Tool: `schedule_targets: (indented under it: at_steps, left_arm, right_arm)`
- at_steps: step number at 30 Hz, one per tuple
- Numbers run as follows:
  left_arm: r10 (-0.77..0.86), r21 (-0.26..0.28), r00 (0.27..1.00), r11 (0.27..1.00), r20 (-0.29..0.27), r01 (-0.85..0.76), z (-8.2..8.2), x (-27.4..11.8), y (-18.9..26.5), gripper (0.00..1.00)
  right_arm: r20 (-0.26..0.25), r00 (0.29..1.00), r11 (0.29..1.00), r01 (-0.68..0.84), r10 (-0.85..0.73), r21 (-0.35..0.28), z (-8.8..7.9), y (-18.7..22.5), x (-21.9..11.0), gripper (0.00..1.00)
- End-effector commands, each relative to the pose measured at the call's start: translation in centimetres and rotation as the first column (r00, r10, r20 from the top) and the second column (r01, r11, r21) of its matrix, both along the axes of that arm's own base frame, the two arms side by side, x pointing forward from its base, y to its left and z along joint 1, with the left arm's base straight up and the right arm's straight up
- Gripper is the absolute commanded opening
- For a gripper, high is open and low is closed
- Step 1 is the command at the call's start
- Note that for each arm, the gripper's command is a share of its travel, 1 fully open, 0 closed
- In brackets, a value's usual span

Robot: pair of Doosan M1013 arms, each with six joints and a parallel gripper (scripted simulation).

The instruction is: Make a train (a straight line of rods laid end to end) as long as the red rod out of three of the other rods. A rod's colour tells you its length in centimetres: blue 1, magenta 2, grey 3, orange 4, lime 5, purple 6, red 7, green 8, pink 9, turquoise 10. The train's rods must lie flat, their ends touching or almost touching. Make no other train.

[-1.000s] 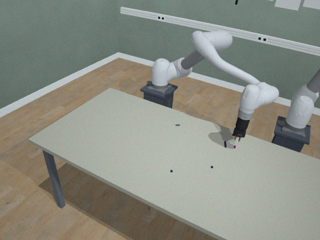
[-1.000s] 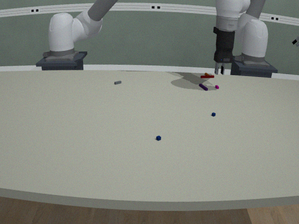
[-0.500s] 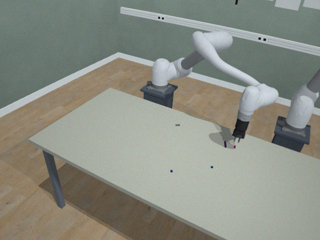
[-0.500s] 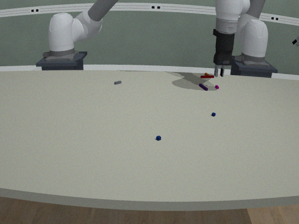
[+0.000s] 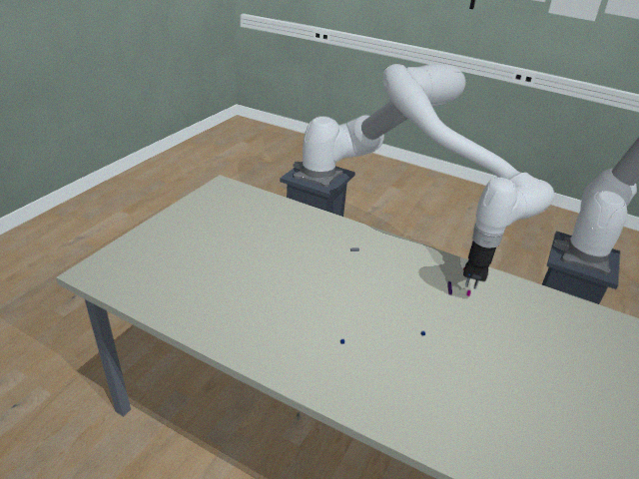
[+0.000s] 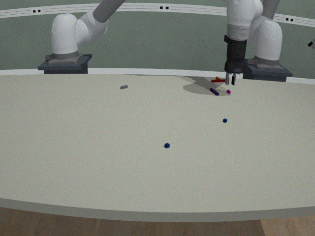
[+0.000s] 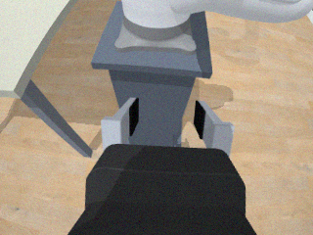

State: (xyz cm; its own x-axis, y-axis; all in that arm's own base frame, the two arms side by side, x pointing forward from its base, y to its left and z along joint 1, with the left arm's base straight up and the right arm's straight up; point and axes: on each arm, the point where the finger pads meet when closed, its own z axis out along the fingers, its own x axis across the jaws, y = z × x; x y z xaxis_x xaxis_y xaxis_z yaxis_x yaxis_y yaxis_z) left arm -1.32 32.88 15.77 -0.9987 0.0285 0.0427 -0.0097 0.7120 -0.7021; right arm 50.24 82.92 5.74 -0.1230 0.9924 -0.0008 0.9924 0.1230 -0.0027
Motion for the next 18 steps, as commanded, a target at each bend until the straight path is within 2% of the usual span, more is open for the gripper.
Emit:
schedule_targets:
  at_steps: [1, 18]
  left_arm:
    - [0.005, -0.006, 1.000, 1.000, 0.005, -0.005, 0.1, 0.0, -0.4, 1.00]
    - [0.005, -0.006, 1.000, 1.000, 0.005, -0.005, 0.1, 0.0, -0.4, 1.00]
  right_arm:
    - [0.004, 1.000, 1.000, 0.002, -0.002, -0.001, -0.9, 0.0, 0.0, 0.54]
    - [0.006, 1.000, 1.000, 0.002, -0.002, 0.002, -2.2, 0.1, 0.0, 0.54]
